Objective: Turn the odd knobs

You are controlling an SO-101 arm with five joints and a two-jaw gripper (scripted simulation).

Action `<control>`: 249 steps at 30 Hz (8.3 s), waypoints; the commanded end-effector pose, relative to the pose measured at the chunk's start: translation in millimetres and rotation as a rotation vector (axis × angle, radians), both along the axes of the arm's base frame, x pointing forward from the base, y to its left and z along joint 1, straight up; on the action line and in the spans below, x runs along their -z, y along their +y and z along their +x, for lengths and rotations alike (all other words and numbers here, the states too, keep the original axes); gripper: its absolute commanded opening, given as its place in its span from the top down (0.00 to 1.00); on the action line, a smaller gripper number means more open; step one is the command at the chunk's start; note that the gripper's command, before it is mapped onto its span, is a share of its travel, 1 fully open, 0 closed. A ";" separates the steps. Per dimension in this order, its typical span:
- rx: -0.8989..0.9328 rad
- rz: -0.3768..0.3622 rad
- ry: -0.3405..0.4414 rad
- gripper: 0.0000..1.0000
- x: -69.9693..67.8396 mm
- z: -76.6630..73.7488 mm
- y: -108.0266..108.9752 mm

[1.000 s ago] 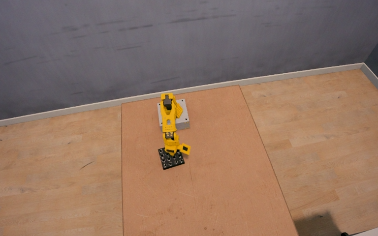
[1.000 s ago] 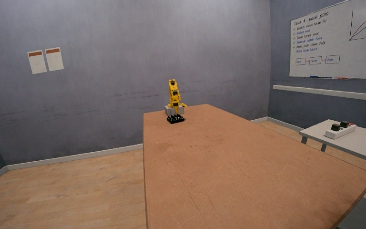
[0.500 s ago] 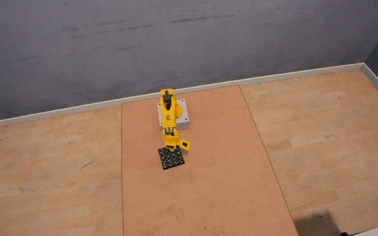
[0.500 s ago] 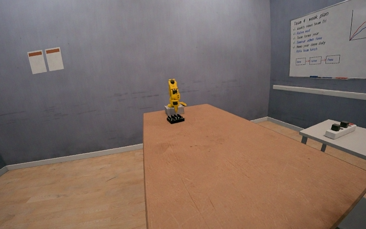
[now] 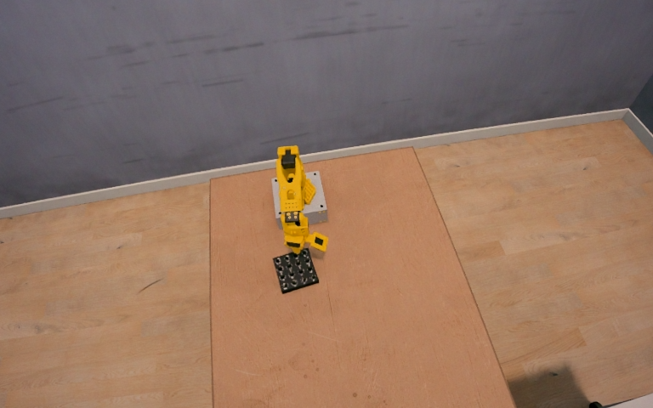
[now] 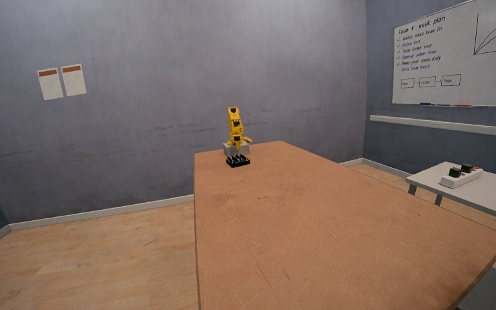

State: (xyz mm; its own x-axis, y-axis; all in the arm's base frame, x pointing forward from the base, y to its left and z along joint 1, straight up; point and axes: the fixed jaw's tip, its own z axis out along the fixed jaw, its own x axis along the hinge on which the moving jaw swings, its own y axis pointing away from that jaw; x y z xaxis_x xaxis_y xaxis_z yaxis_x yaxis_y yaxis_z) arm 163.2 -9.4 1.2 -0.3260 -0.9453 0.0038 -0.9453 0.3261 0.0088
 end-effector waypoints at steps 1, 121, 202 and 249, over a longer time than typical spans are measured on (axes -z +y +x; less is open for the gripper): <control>0.006 0.001 -0.010 0.92 -0.1 -0.8 0.5; 1.891 -0.008 -0.007 0.90 -0.1 91.5 -21.6; 1.891 -0.008 -0.007 0.90 22.4 86.1 -22.7; 1.891 -0.008 -0.007 0.90 14.7 90.3 -23.2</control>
State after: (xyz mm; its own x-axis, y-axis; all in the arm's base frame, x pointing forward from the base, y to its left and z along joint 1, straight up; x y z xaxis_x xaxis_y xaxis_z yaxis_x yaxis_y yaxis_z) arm 254.3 -31.1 -14.0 -0.7983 0.6022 -0.0097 0.6022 0.7984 0.0041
